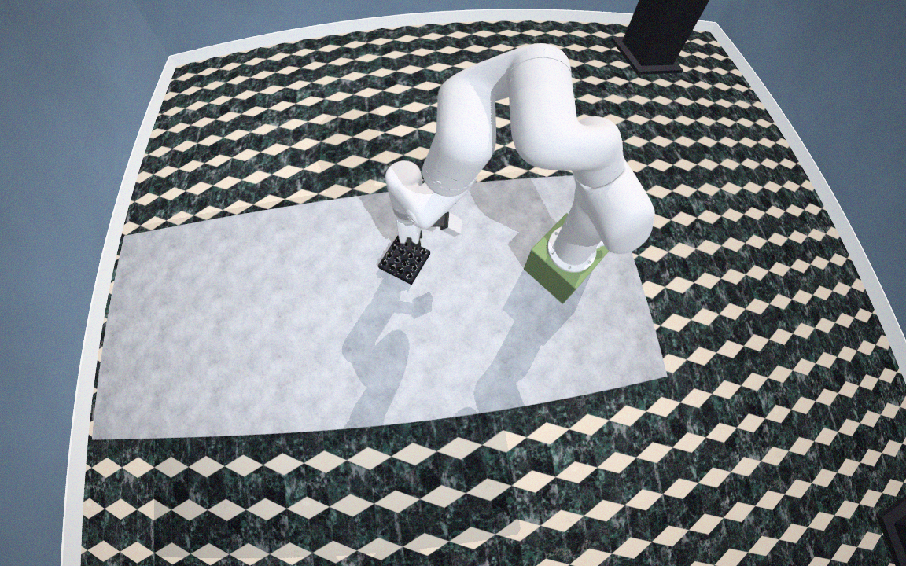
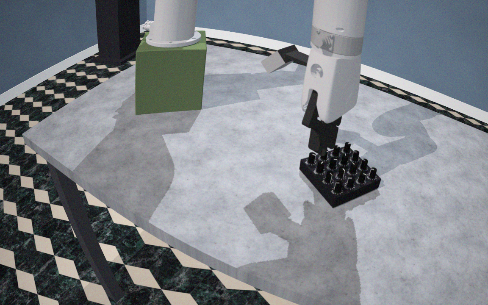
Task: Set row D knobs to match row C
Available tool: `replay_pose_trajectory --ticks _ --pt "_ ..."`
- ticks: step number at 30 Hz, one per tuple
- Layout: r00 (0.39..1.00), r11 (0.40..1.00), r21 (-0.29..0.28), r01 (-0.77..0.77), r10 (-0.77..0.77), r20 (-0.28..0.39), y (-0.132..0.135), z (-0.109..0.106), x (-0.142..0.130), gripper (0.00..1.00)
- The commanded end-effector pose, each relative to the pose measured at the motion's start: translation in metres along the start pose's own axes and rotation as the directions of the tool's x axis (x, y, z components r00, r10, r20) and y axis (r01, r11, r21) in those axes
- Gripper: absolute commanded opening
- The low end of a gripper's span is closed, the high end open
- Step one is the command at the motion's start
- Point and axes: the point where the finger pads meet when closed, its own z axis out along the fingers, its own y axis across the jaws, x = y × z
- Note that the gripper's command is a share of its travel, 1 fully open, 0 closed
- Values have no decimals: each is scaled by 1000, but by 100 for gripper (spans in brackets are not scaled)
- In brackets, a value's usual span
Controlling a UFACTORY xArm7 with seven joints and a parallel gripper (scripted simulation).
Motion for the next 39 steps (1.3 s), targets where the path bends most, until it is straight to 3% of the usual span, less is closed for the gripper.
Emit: replay_pose_trajectory --ticks 1,8,15,17,18,21,32,34,35,39 --pt "993 993 -11 115 -115 9 0 -1 -1 19" --pt "930 930 -12 367 -367 7 0 -2 1 19" --pt "797 797 -13 603 -603 7 0 -3 2 19" --pt "797 797 -13 603 -603 7 0 -3 2 19" --pt "735 735 -13 678 -678 8 0 -3 2 19" --pt "680 680 -13 733 -733 9 0 -4 2 19" --pt "311 311 -7 950 -950 14 0 -7 1 19" --pt "311 311 -7 950 -950 14 0 -7 1 19" --pt "216 216 -4 976 -976 14 0 -8 1 19" --pt "99 99 -1 995 -995 15 0 -9 1 19"
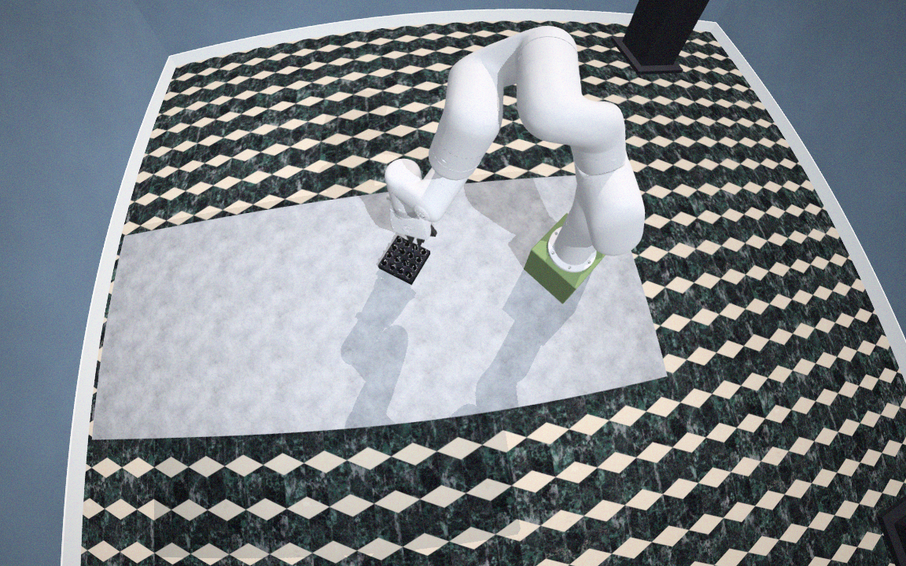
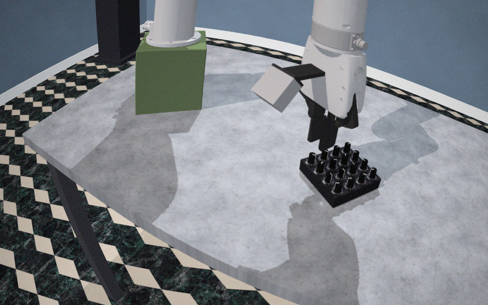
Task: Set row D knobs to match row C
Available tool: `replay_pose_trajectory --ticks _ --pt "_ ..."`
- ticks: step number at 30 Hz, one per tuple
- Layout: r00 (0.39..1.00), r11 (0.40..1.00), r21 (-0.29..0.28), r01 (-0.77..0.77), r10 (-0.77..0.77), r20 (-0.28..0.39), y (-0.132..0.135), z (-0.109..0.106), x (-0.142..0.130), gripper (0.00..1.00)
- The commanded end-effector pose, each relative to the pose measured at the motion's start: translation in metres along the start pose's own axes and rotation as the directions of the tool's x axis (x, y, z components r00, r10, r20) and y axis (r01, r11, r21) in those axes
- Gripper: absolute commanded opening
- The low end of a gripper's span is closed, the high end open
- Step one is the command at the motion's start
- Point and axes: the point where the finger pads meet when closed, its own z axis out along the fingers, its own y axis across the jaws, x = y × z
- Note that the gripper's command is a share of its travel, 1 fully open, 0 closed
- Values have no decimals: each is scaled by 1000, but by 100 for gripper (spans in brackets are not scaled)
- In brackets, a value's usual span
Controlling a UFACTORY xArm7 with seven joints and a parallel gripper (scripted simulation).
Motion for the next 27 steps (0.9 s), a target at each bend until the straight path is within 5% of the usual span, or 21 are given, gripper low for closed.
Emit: replay_pose_trajectory --ticks 1,12,27 --pt "988 988 11 154 -155 15 -2 -3 0 19" --pt "875 875 22 484 -484 6 -3 -7 -1 19" --pt "485 484 30 875 -874 -23 -7 -14 -2 19"
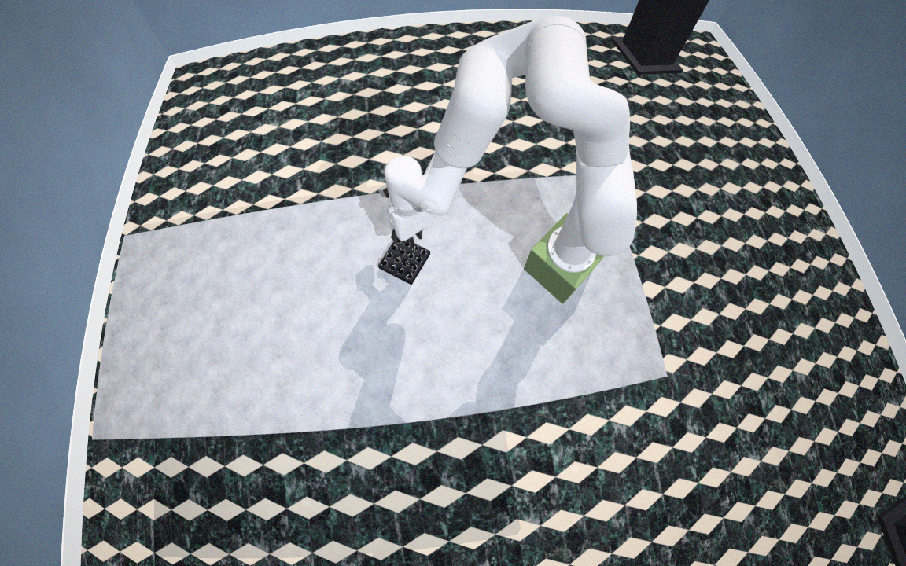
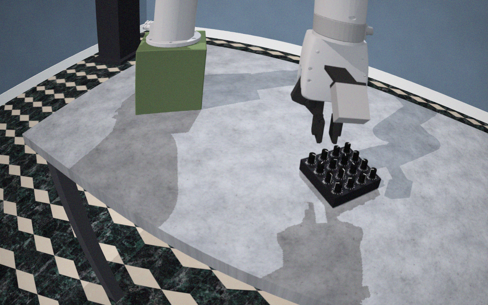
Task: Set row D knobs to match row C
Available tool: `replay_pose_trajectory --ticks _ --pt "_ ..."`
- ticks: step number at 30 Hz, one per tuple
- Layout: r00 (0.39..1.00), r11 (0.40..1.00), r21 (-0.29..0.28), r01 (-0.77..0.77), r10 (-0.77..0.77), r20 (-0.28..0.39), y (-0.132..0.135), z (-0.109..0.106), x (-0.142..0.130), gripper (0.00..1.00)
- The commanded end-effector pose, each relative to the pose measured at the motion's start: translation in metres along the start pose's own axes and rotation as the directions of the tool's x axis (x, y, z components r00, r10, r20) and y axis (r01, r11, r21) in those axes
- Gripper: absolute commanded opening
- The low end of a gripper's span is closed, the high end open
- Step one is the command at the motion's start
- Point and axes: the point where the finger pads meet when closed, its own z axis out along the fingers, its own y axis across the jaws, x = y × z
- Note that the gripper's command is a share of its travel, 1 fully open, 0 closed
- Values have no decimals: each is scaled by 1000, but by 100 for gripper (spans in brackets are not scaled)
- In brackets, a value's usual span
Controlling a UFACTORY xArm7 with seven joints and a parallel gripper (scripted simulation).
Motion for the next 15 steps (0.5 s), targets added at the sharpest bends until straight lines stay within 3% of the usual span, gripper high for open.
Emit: replay_pose_trajectory --ticks 1,15 --pt "997 997 17 77 -77 2 -1 -2 2 19" --pt "993 993 18 115 -115 0 -1 -3 2 19"
